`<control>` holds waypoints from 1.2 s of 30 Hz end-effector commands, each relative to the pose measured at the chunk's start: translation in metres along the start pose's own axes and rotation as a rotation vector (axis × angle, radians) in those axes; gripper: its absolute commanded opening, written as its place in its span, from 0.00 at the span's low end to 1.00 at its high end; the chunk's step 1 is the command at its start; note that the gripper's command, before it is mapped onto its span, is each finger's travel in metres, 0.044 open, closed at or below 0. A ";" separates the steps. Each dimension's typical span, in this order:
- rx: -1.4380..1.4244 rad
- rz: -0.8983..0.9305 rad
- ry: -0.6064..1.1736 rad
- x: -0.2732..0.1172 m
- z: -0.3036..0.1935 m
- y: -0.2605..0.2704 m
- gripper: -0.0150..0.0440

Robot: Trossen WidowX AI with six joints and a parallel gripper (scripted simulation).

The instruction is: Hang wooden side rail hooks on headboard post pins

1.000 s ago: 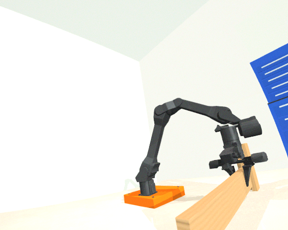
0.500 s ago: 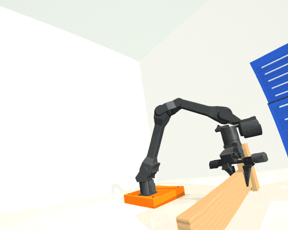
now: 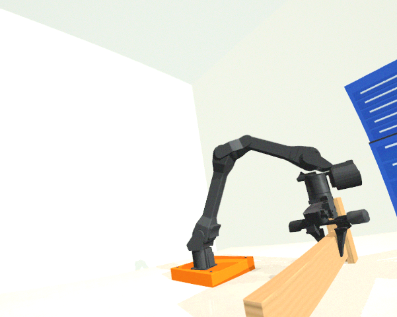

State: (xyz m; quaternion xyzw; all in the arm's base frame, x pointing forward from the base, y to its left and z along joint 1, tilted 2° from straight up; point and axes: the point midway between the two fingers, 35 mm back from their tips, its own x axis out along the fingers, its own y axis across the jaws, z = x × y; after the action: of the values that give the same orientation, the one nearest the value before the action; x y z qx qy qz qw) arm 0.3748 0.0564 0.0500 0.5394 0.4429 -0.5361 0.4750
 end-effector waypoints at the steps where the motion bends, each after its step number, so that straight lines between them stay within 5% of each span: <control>1: 0.002 0.010 0.006 -0.004 -0.002 0.002 0.25; 36: 0.002 0.010 0.006 -0.002 -0.005 0.001 0.25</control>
State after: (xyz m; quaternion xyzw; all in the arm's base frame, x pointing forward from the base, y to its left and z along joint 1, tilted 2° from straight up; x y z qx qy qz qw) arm 0.3746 0.0600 0.0491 0.5394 0.4424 -0.5356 0.4759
